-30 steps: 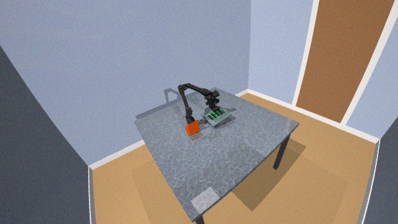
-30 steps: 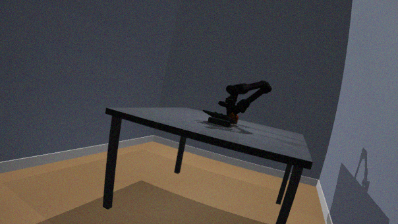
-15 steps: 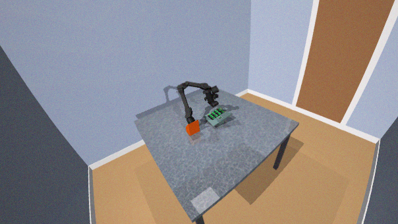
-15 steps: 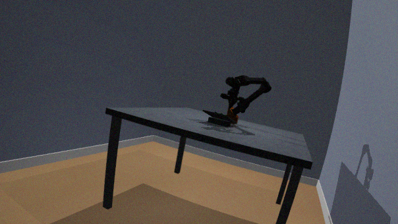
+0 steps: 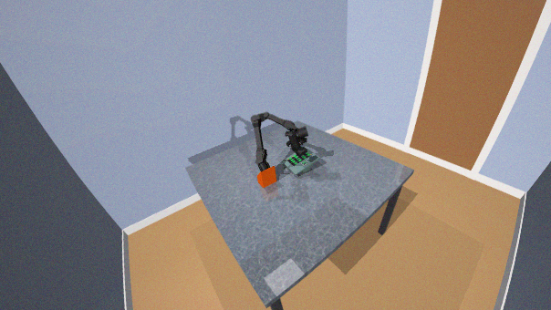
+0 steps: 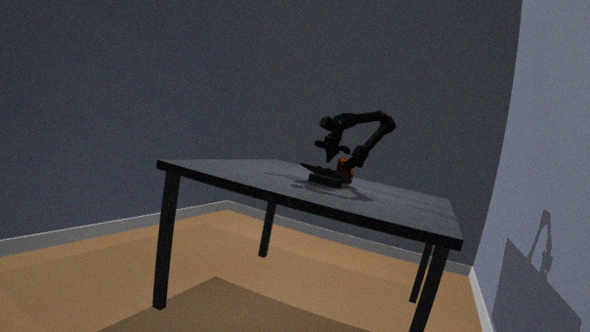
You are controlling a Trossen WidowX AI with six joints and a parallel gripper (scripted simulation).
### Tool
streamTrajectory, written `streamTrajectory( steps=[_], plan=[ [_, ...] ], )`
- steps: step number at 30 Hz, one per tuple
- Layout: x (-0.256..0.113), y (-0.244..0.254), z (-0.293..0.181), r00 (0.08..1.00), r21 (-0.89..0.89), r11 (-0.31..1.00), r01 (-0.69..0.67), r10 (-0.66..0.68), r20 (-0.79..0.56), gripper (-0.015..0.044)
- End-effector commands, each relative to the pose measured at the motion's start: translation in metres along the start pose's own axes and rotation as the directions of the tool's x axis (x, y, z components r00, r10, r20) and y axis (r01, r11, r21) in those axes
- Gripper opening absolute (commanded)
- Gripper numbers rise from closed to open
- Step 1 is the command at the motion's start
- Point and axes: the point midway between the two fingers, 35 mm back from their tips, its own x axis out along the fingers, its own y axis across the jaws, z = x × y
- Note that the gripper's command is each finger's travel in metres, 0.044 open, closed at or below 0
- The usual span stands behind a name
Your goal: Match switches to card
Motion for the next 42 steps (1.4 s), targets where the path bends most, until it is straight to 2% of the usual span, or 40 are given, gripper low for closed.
streamTrajectory(
  steps=[1, 19, 42],
  plan=[
    [0.013, 0.000, -0.004, 1.000, 0.009, 1.000, -0.009, 0.009, -0.014, 0.0000],
    [0.037, 0.000, -0.003, 1.000, 0.009, 1.000, -0.010, 0.010, -0.014, 0.0000],
    [0.037, 0.001, -0.003, 1.000, 0.009, 1.000, -0.010, 0.011, -0.014, 0.0000]
  ],
)
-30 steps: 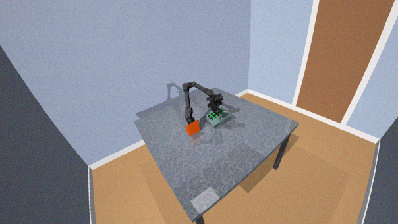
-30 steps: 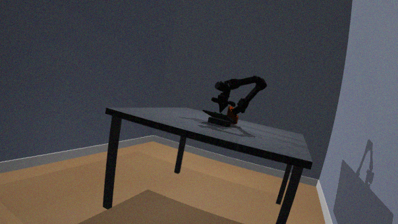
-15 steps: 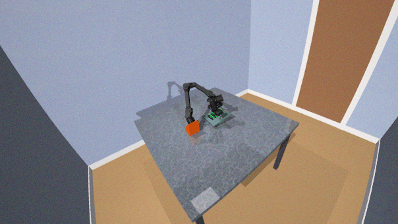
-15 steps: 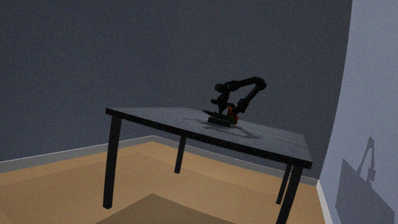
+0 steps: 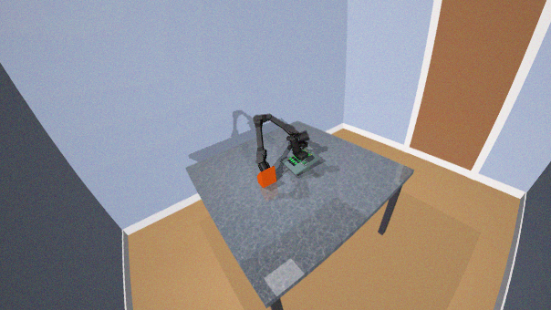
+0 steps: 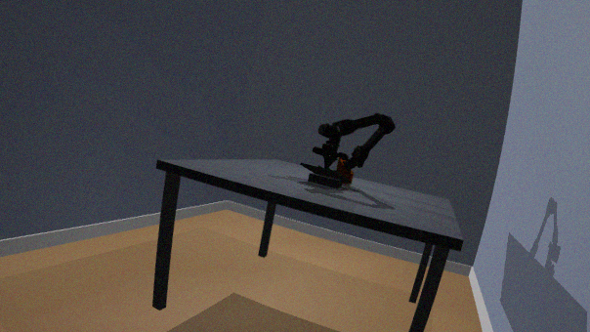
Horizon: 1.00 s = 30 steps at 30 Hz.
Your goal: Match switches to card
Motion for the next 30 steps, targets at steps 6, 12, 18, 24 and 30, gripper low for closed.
streamTrajectory(
  steps=[6, 12, 18, 24, 30],
  plan=[
    [0.0013, 0.0008, 0.0003, 1.000, 0.003, 1.000, -0.006, 0.006, 0.003, 0.0000],
    [0.0021, 0.0008, 0.0003, 1.000, 0.003, 1.000, -0.006, 0.006, 0.003, 0.0000],
    [0.0029, 0.0008, 0.0003, 1.000, 0.003, 1.000, -0.006, 0.006, 0.003, 0.0000],
    [0.0037, 0.0008, 0.0003, 1.000, 0.003, 1.000, -0.006, 0.006, 0.003, 0.0000],
    [0.0045, 0.0008, 0.0003, 1.000, 0.003, 1.000, -0.006, 0.006, 0.003, 0.0000]
  ],
)
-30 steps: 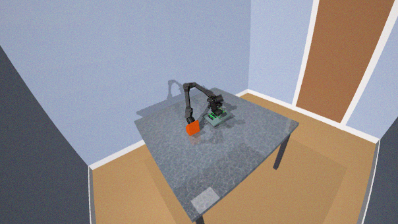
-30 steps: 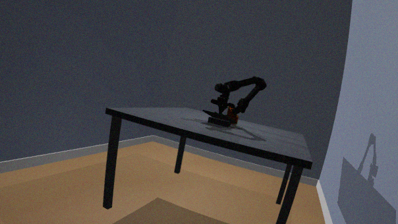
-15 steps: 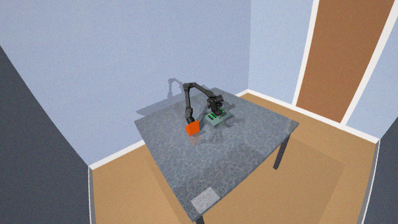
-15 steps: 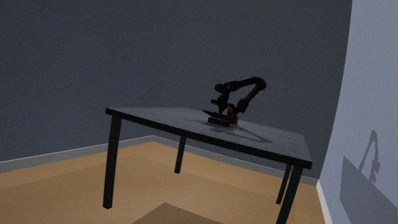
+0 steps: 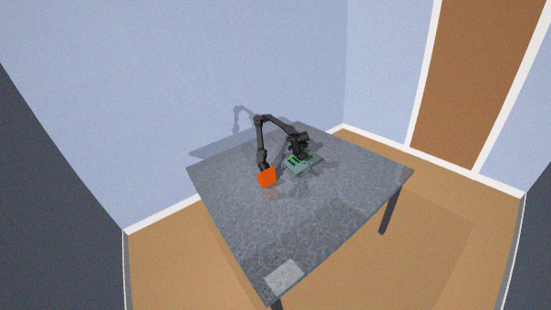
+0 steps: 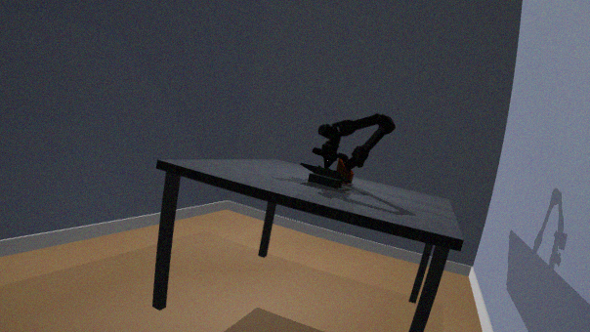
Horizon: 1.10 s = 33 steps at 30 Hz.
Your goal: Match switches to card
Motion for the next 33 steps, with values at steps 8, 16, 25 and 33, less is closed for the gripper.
streamTrajectory(
  steps=[8, 16, 25, 33],
  plan=[
    [0.002, 0.001, 0.000, 1.000, 0.004, 1.000, -0.006, 0.006, 0.001, 0.0000],
    [-0.022, -0.001, 0.001, 1.000, 0.002, 1.000, 0.001, -0.001, 0.009, 0.0000],
    [-0.063, 0.006, -0.007, 1.000, 0.005, 1.000, -0.003, 0.003, 0.026, 0.0000],
    [-0.062, 0.050, -0.043, 1.000, 0.008, 1.000, -0.006, 0.006, 0.024, 0.0000]
  ],
)
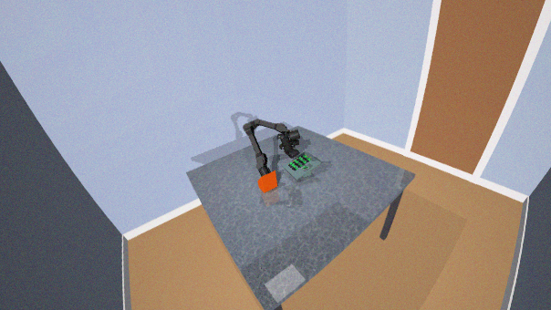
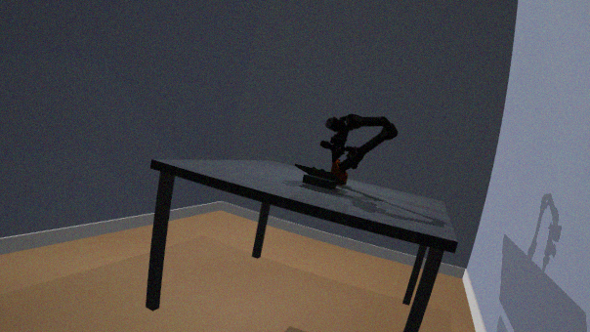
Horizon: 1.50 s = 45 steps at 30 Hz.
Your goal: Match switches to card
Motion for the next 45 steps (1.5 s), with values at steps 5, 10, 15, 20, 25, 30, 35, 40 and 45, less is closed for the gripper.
streamTrajectory(
  steps=[5, 10, 15, 20, 25, 30, 35, 40, 45],
  plan=[
    [0.019, 0.007, -0.008, 1.000, 0.012, 1.000, -0.008, 0.008, -0.016, 0.0000],
    [0.037, 0.008, -0.008, 1.000, 0.012, 1.000, -0.010, 0.010, -0.028, 0.0000],
    [0.045, 0.009, -0.008, 1.000, 0.012, 1.000, -0.011, 0.011, -0.028, 0.0000],
    [0.049, 0.009, -0.008, 1.000, 0.011, 1.000, -0.011, 0.011, -0.028, 0.0000],
    [0.057, 0.009, -0.008, 1.000, 0.011, 1.000, -0.011, 0.011, -0.028, 0.0000],
    [0.061, 0.009, -0.008, 1.000, 0.011, 1.000, -0.011, 0.011, -0.028, 0.0000],
    [0.061, 0.009, -0.008, 1.000, 0.011, 1.000, -0.011, 0.011, -0.028, 0.0000],
    [0.061, 0.009, -0.008, 1.000, 0.011, 1.000, -0.011, 0.011, -0.028, 0.0000],
    [0.061, 0.009, -0.008, 1.000, 0.011, 1.000, -0.011, 0.011, -0.028, 0.0000]
  ],
)
